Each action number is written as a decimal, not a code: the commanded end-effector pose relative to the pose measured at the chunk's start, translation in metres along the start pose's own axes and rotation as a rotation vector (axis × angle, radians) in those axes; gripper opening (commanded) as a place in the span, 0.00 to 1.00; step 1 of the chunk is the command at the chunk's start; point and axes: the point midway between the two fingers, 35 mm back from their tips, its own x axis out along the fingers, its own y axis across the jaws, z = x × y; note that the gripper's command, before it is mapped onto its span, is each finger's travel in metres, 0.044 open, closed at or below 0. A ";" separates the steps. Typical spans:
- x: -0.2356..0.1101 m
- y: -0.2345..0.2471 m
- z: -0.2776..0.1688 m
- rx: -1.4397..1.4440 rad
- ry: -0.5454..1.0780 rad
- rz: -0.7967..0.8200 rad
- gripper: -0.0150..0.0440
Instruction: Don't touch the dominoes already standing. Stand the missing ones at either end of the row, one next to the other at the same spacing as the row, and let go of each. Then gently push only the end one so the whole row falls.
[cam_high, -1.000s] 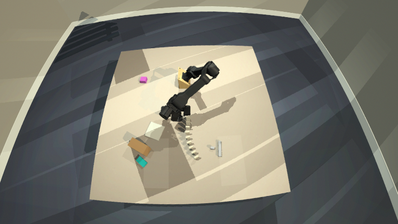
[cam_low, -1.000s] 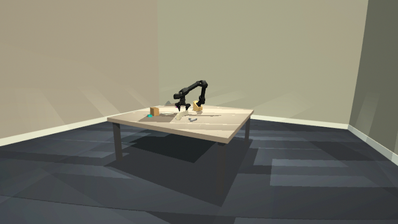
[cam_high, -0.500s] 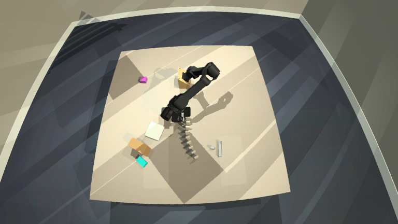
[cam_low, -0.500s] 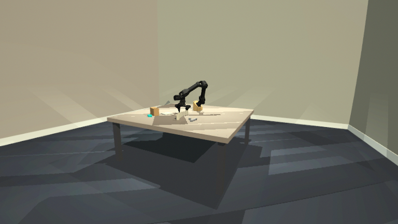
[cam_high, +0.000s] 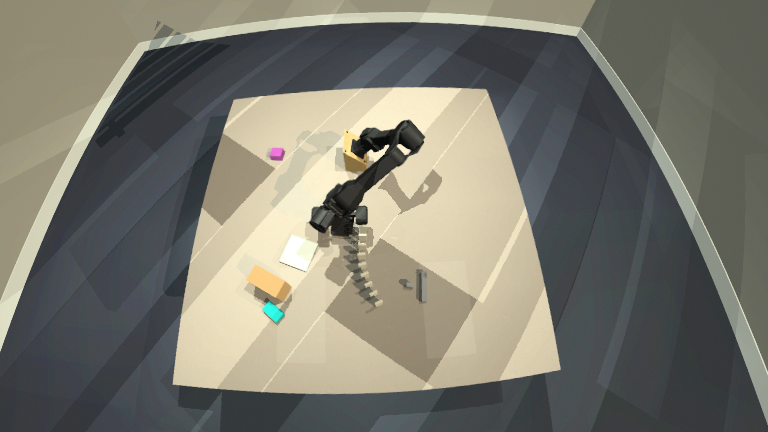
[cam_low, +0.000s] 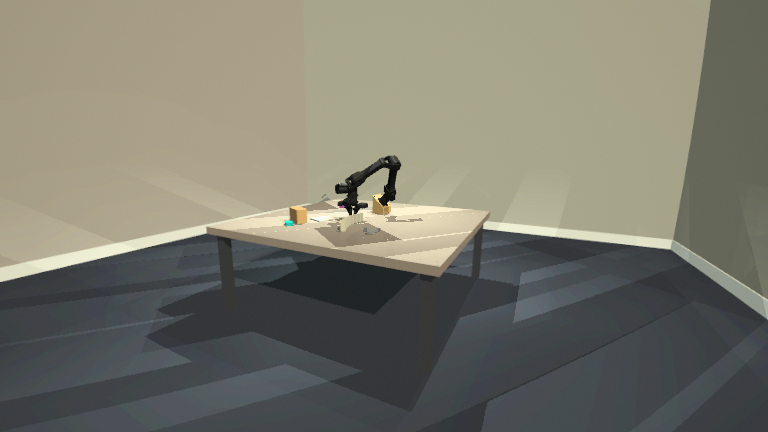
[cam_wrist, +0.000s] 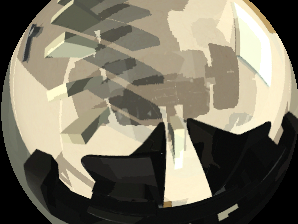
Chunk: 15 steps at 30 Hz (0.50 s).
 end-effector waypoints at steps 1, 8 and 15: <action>0.000 0.001 0.000 0.003 -0.003 0.005 0.29; -0.002 0.001 0.000 0.003 -0.003 0.005 0.29; -0.077 -0.001 0.002 0.004 -0.003 0.001 0.29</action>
